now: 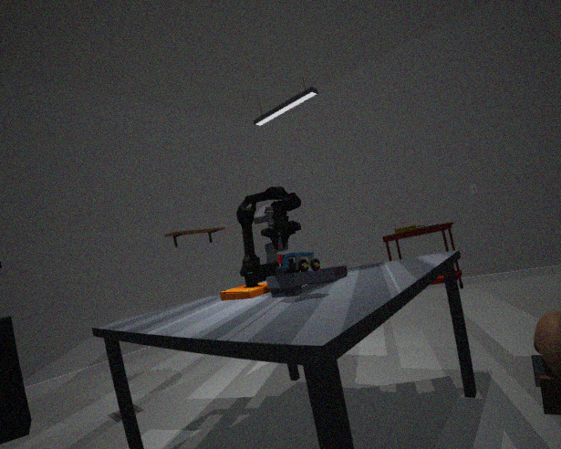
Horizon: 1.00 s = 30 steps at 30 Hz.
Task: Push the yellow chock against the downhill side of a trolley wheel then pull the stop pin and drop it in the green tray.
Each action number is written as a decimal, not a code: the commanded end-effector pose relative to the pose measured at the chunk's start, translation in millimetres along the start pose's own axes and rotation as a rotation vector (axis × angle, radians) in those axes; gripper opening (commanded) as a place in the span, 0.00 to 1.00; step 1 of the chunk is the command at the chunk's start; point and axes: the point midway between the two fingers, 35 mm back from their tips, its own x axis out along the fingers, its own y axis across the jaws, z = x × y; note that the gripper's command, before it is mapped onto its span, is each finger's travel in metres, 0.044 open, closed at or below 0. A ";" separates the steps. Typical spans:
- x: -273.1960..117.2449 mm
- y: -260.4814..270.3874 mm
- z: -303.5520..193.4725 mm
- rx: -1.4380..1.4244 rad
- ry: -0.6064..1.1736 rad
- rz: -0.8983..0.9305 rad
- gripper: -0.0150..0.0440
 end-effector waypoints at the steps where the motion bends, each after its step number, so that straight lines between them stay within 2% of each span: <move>1: 6.2 0.5 -0.4 -0.005 0.003 0.003 0.58; 30: 45.1 0.4 -0.9 -0.005 0.004 0.003 0.58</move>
